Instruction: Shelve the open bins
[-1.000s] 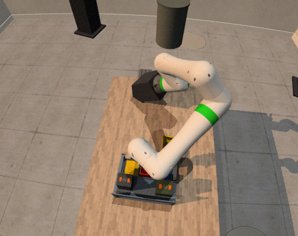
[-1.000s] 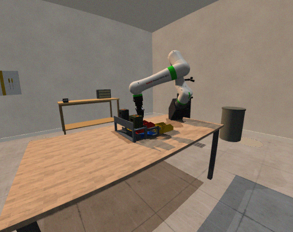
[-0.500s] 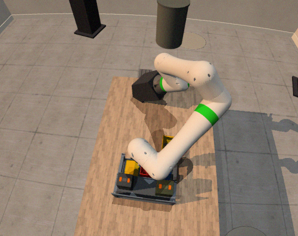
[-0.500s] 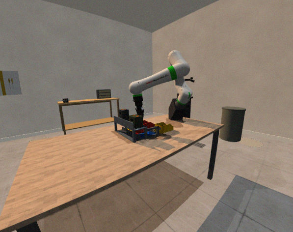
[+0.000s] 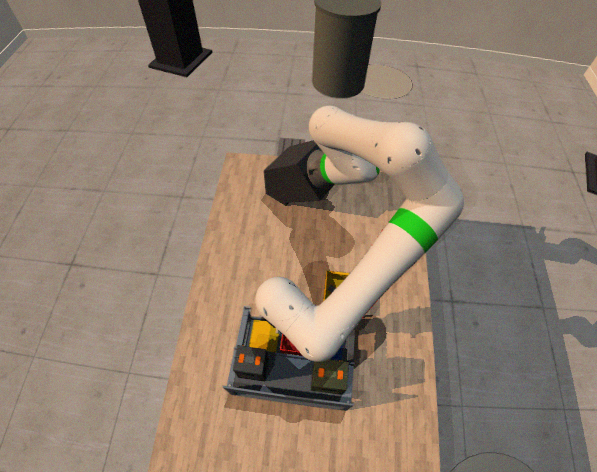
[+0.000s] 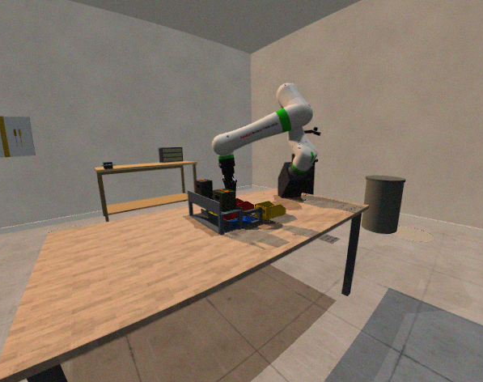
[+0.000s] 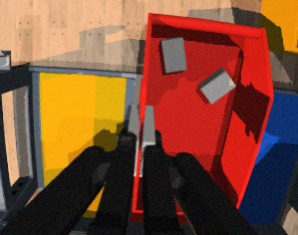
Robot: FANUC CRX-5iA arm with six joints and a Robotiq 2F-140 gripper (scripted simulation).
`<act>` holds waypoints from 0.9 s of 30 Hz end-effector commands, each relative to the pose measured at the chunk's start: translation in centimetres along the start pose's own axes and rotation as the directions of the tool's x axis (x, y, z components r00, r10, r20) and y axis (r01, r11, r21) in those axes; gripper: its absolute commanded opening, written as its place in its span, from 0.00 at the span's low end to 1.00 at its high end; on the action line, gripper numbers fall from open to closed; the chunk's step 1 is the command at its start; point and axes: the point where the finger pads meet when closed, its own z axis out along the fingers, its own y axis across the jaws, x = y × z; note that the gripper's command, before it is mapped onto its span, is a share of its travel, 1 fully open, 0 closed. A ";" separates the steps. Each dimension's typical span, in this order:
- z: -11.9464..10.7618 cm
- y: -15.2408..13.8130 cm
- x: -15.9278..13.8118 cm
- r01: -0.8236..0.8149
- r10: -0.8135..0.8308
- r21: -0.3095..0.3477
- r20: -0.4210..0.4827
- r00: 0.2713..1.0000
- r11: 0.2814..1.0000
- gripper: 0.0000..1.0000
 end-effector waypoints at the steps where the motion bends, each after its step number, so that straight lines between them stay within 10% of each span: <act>1: 0.0 0.0 -0.2 0.000 0.000 0.000 0.002 1.000 1.000 0.00; 27: -0.1 0.0 -1.1 0.000 0.000 0.000 0.014 1.000 1.000 0.00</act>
